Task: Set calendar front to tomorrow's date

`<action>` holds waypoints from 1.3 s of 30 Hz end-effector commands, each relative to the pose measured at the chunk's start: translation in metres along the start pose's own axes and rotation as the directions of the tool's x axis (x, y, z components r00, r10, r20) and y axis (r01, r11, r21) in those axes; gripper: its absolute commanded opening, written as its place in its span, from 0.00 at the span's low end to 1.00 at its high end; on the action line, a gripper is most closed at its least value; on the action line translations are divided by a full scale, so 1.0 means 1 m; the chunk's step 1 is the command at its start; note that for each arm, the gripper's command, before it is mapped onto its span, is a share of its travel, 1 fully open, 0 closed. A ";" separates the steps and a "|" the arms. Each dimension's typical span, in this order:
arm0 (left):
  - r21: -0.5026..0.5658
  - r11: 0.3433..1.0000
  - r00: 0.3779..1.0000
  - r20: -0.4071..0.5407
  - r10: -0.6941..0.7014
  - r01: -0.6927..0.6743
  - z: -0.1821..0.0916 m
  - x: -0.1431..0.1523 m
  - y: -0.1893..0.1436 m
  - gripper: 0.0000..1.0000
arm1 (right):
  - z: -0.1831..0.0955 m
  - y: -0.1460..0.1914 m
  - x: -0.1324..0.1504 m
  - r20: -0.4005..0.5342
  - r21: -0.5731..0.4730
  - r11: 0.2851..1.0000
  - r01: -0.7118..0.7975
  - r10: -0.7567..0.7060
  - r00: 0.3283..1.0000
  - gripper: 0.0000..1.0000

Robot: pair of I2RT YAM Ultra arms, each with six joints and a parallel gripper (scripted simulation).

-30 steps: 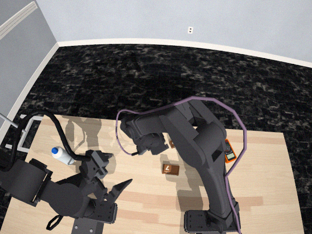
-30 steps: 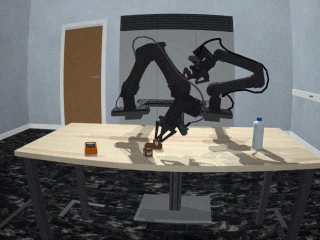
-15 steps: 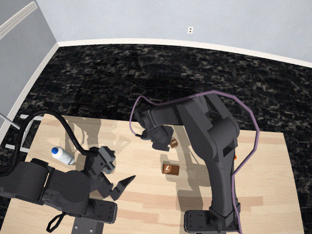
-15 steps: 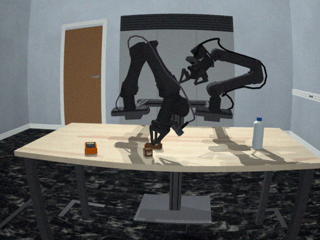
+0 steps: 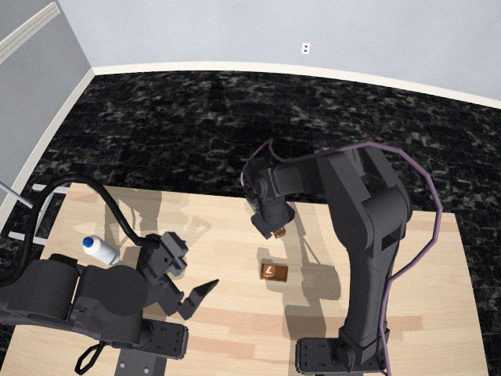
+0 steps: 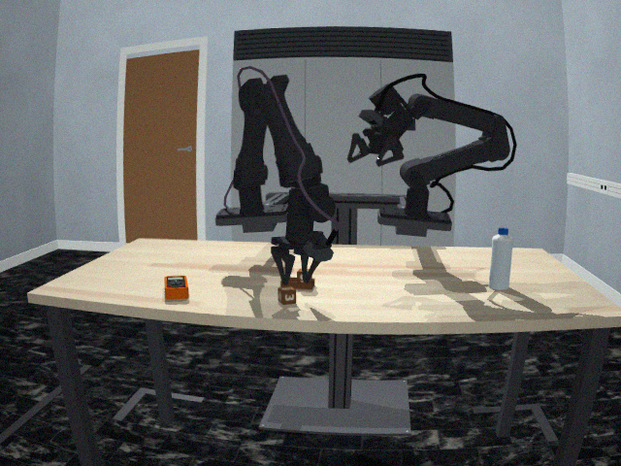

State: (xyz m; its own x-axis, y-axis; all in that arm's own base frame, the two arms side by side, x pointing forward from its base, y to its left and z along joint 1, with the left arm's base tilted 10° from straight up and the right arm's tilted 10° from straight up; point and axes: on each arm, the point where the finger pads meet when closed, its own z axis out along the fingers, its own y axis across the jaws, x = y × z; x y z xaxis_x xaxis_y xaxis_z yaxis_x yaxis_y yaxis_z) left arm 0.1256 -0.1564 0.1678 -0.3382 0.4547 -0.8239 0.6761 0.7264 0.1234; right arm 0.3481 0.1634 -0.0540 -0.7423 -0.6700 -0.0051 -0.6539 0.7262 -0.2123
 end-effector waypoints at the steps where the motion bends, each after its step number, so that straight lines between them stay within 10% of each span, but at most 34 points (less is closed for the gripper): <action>1: 0.012 0.999 0.998 0.050 -0.036 0.036 -0.008 -0.023 0.000 1.00 | -0.022 -0.010 -0.016 0.125 -0.064 0.979 -0.196 0.202 0.971 0.56; 18: 0.012 0.999 0.998 0.049 -0.036 0.036 -0.008 -0.023 0.000 1.00 | 0.029 -0.016 -0.002 0.050 -0.069 0.969 -0.238 0.241 0.969 0.45; 39: 0.012 0.999 0.998 0.049 -0.037 0.036 -0.008 -0.023 0.000 1.00 | -0.037 -0.017 0.009 0.071 -0.069 0.968 -0.241 0.246 0.967 0.26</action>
State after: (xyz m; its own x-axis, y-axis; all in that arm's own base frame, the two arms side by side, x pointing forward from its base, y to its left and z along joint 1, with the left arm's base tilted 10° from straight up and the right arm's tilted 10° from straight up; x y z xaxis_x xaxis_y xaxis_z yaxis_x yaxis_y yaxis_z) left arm 0.1254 -0.1565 0.1674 -0.3388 0.4564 -0.8228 0.6778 0.7249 0.1230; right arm 0.3481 0.1388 -0.0580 -0.8755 -0.4791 -0.0628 -0.4671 0.8725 -0.1434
